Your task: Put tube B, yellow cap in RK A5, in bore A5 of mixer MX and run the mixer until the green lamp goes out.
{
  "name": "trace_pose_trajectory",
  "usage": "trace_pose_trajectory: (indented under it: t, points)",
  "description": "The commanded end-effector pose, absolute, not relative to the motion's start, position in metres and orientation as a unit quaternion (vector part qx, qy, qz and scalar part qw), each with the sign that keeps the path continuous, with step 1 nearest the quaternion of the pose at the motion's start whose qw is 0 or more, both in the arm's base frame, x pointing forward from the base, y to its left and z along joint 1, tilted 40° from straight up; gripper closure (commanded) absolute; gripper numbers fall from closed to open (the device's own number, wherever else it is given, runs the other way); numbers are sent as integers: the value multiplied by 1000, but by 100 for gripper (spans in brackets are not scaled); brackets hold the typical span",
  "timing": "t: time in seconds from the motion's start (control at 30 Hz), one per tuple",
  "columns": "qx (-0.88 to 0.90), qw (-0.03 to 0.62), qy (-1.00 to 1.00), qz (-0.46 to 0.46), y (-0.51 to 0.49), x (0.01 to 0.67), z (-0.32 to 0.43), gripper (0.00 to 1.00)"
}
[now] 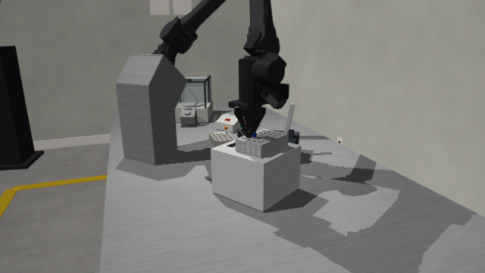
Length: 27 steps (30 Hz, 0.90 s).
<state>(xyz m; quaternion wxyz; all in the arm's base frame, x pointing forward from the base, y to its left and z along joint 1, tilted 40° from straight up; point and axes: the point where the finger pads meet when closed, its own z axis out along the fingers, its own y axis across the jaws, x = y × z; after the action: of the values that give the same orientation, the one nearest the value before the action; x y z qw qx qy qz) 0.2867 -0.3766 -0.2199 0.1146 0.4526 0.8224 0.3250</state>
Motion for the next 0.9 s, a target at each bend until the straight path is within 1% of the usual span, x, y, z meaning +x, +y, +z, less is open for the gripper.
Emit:
trace_pose_trajectory:
  t: [0.0,0.87]
  points:
    - [448,126,827,316,-390,301,-224,91]
    - [450,121,825,320,-381,300,-228,91]
